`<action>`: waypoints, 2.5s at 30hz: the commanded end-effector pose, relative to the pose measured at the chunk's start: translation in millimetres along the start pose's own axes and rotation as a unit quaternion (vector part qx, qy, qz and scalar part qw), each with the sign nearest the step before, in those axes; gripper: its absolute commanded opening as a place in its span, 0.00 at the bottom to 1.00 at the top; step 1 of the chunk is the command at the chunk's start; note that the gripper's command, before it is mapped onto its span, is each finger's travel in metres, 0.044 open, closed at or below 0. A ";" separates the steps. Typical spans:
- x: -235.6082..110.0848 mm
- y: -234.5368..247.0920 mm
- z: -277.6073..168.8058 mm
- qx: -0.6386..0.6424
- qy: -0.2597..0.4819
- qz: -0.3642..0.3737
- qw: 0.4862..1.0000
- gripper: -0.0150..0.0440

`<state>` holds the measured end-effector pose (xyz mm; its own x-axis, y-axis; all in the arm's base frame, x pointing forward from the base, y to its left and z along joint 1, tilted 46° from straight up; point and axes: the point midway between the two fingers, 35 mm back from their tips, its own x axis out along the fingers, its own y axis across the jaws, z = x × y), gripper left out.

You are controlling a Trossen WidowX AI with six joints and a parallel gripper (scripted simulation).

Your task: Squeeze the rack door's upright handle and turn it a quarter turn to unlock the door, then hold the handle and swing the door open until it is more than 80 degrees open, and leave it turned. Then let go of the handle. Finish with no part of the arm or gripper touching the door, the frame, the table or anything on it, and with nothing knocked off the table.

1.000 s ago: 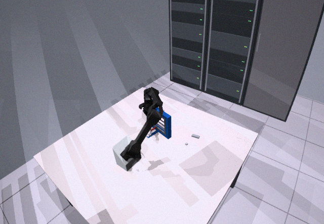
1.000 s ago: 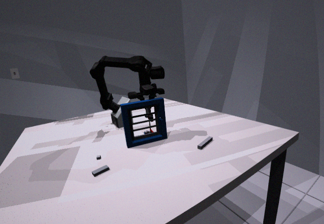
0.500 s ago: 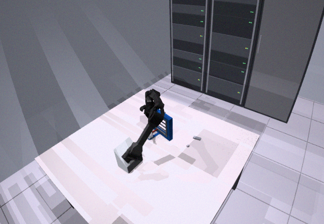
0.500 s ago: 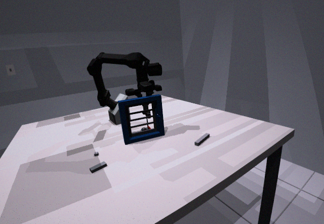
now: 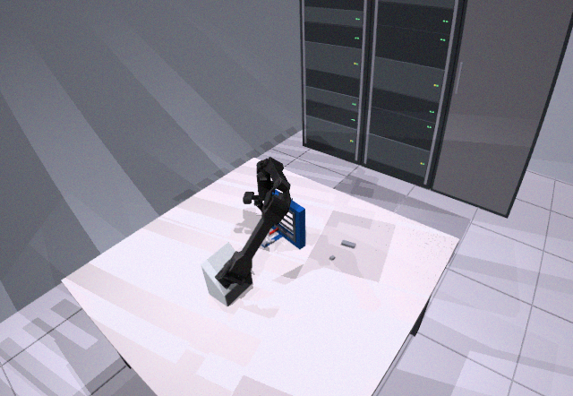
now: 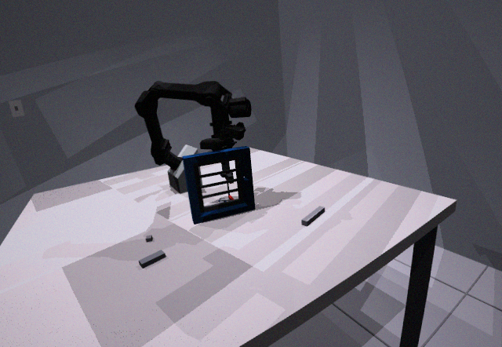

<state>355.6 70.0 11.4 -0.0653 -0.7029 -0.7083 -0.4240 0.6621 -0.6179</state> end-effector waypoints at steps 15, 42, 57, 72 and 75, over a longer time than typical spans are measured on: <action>-0.1 0.1 -0.5 -0.416 0.001 0.001 0.910 0.29; -0.1 0.1 -0.5 -0.541 0.000 0.001 0.841 0.75; -0.1 0.1 -0.5 -0.203 0.001 0.001 0.979 0.75; -0.1 0.1 -0.5 0.166 0.001 0.000 0.986 0.75; -0.1 0.1 -0.5 0.239 0.001 0.000 0.971 0.75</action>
<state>355.2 69.7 11.6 -0.0678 -0.7023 -0.7086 -0.0717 0.7118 -0.6987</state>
